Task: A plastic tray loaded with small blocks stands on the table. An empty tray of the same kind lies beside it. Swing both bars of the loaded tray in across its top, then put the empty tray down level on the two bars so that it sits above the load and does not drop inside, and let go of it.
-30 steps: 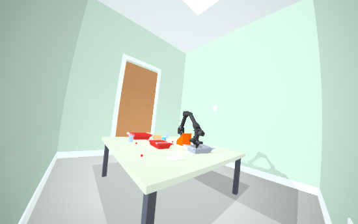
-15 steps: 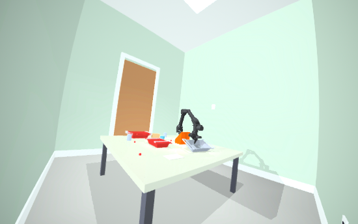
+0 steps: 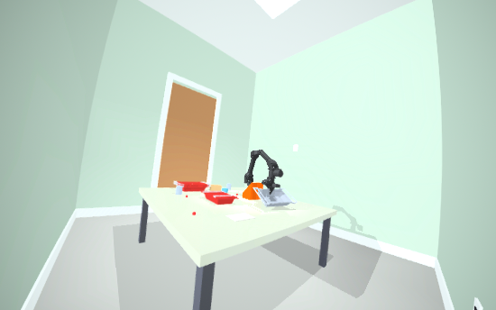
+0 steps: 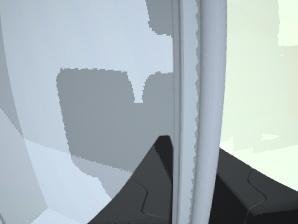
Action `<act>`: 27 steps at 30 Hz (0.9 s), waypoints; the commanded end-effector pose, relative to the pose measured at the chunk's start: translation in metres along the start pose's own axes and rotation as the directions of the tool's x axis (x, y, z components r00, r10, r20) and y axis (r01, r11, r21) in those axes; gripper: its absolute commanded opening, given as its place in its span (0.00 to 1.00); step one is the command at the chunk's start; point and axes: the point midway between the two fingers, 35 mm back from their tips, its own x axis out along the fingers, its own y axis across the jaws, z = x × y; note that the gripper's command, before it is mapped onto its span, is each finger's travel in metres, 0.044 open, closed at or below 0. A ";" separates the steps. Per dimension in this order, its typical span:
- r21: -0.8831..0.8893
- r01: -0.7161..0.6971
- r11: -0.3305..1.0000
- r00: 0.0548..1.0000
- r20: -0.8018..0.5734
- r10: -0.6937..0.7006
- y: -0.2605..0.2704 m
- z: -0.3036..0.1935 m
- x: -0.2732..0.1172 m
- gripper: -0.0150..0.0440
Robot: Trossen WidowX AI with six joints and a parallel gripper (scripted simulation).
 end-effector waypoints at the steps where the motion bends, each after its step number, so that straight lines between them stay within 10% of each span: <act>1: 0.009 -0.027 1.000 1.000 -0.006 0.027 0.013 0.000 -0.018 0.25; 27: 0.009 -0.030 1.000 1.000 -0.006 0.030 0.046 0.000 -0.091 0.25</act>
